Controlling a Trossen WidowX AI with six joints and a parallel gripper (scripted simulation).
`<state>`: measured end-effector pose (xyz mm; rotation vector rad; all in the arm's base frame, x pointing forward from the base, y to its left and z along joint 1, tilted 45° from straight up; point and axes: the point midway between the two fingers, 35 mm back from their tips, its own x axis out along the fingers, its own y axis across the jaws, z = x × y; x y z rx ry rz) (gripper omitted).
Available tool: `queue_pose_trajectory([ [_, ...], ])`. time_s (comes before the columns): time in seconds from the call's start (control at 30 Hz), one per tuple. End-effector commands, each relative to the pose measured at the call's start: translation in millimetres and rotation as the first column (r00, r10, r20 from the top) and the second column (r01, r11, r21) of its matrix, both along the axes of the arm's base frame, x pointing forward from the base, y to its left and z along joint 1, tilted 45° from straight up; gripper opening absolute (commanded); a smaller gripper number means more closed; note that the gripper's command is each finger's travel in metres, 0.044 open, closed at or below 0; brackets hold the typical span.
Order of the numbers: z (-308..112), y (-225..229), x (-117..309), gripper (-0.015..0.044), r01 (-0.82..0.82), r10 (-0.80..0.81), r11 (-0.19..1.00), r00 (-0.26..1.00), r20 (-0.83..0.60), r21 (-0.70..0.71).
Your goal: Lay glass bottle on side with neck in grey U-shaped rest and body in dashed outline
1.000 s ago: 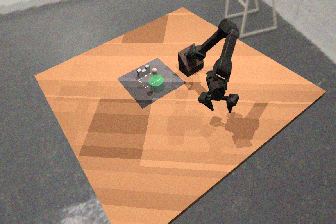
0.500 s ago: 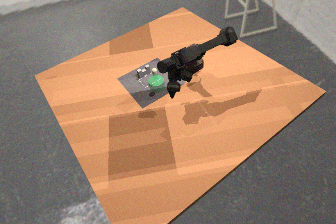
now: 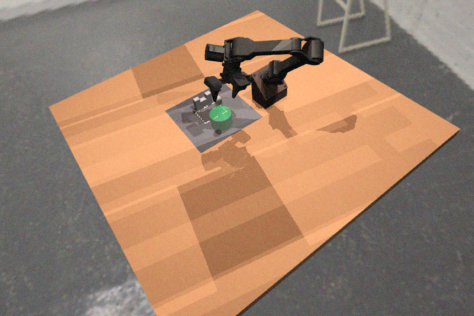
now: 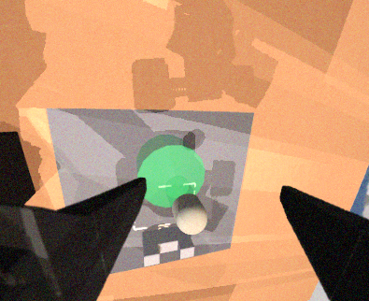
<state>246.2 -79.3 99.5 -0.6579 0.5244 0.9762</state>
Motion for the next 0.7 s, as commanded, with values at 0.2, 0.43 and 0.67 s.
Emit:
queue_pose_trajectory([
  [0.2,-26,16,15,0.044,-0.225,0.241,0.97,0.933,-0.267,0.092],
  [0.43,-26,16,15,0.044,-0.225,0.241,0.97,0.933,-0.267,0.092],
  [0.67,-33,9,14,0.044,-0.224,0.241,0.97,0.933,-0.267,0.091],
])
